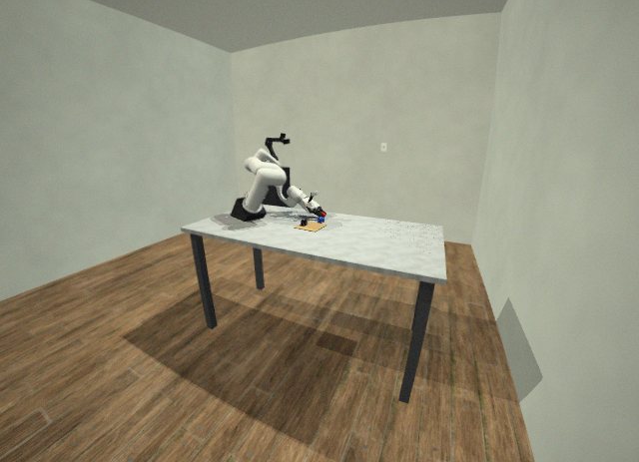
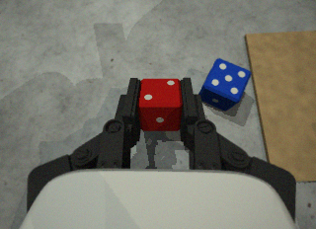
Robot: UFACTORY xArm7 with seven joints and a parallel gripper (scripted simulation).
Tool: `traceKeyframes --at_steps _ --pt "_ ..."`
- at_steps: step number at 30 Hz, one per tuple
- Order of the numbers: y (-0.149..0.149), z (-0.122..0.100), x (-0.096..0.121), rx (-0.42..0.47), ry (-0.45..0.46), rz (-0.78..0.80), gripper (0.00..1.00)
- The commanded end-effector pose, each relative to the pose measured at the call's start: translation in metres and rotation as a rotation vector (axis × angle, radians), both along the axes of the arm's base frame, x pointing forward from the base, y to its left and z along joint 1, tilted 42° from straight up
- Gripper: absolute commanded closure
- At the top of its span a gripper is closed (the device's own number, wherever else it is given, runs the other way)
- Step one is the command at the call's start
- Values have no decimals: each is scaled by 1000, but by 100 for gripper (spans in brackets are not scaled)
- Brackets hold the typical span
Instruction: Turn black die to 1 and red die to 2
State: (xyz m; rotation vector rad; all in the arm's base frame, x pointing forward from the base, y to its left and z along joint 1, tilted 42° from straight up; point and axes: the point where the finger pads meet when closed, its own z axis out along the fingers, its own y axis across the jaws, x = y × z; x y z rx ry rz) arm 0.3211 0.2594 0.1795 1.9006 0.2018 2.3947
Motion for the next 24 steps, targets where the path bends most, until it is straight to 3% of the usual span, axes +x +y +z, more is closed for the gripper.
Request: traceKeyframes --at_steps 1,24 --pt "1 1 -1 2 -1 1 73" --pt "0 -3 3 2 -1 1 73"
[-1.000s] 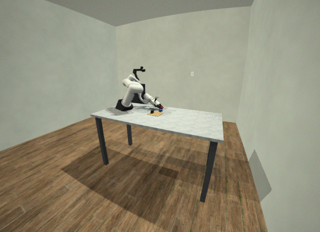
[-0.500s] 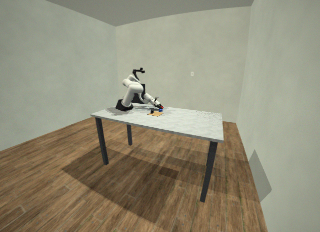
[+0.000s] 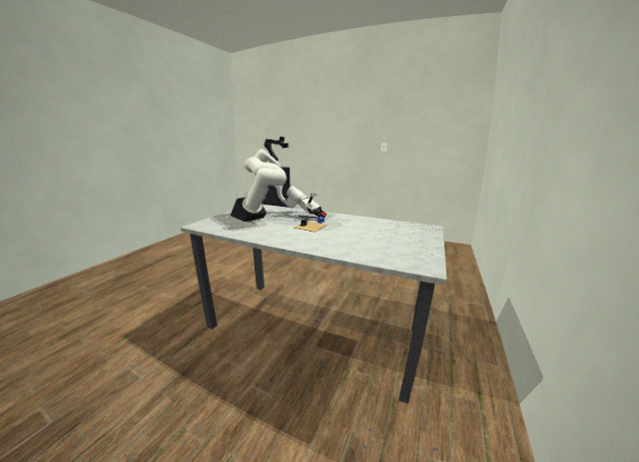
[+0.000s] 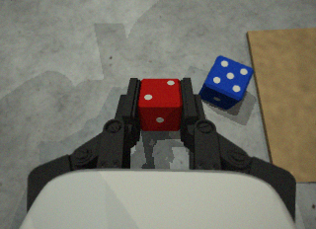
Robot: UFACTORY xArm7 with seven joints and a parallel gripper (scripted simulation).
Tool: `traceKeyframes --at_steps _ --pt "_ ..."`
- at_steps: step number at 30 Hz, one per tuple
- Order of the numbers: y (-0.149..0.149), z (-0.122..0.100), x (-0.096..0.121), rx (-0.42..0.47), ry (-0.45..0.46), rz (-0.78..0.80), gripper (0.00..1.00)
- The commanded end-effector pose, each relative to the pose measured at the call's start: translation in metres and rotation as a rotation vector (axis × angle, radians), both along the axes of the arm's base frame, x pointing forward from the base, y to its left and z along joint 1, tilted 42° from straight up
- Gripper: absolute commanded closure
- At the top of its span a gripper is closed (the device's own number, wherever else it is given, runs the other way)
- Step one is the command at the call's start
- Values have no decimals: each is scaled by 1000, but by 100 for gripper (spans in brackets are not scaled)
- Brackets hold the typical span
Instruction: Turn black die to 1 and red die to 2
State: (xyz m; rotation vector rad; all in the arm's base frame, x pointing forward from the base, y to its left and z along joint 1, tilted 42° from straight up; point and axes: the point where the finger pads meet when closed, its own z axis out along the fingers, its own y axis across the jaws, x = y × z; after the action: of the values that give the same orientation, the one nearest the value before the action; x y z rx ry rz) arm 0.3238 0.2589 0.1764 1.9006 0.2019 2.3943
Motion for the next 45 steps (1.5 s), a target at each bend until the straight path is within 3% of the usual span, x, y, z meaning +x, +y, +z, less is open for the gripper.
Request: traceKeyframes --at_steps 1,45 --pt "0 -1 1 2 -1 1 73" --pt "0 -4 4 2 -1 1 73"
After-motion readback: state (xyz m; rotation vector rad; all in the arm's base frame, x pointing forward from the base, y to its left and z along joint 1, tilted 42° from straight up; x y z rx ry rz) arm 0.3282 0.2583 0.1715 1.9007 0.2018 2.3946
